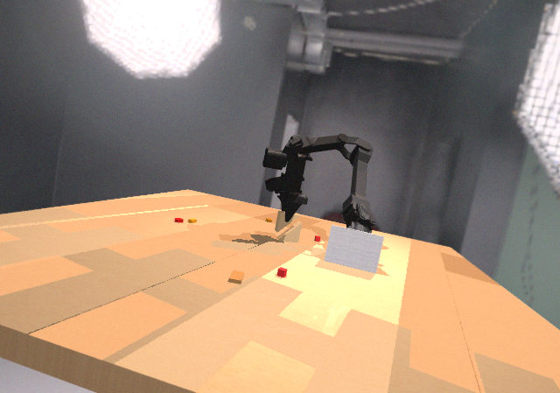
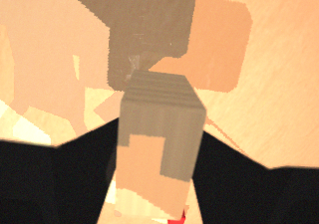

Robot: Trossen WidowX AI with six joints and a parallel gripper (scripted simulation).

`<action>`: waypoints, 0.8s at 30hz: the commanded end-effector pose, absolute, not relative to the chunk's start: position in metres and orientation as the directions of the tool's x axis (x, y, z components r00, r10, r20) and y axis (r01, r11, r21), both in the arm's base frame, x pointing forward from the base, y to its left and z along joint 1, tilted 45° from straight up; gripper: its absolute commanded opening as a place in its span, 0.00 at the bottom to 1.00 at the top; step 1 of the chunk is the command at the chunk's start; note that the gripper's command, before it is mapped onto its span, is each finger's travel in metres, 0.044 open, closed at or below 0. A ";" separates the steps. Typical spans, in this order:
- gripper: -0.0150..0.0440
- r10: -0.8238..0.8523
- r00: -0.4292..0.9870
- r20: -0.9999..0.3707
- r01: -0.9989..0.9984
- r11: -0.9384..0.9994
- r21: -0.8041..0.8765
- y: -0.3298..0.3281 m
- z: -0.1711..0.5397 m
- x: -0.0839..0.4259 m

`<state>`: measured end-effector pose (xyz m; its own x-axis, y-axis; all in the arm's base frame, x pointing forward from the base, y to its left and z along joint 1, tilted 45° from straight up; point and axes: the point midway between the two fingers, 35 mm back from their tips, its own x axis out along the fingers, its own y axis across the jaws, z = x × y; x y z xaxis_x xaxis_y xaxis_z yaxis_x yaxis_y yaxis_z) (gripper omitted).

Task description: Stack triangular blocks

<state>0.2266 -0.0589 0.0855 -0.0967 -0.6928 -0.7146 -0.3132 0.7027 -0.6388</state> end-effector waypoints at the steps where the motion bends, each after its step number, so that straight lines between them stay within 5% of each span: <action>1: 0.25 -0.696 -0.094 -0.712 -0.316 0.699 -0.642 -0.059 0.086 0.227; 24: 0.25 -0.697 -0.093 -0.711 -0.315 0.698 -0.643 -0.070 0.078 0.220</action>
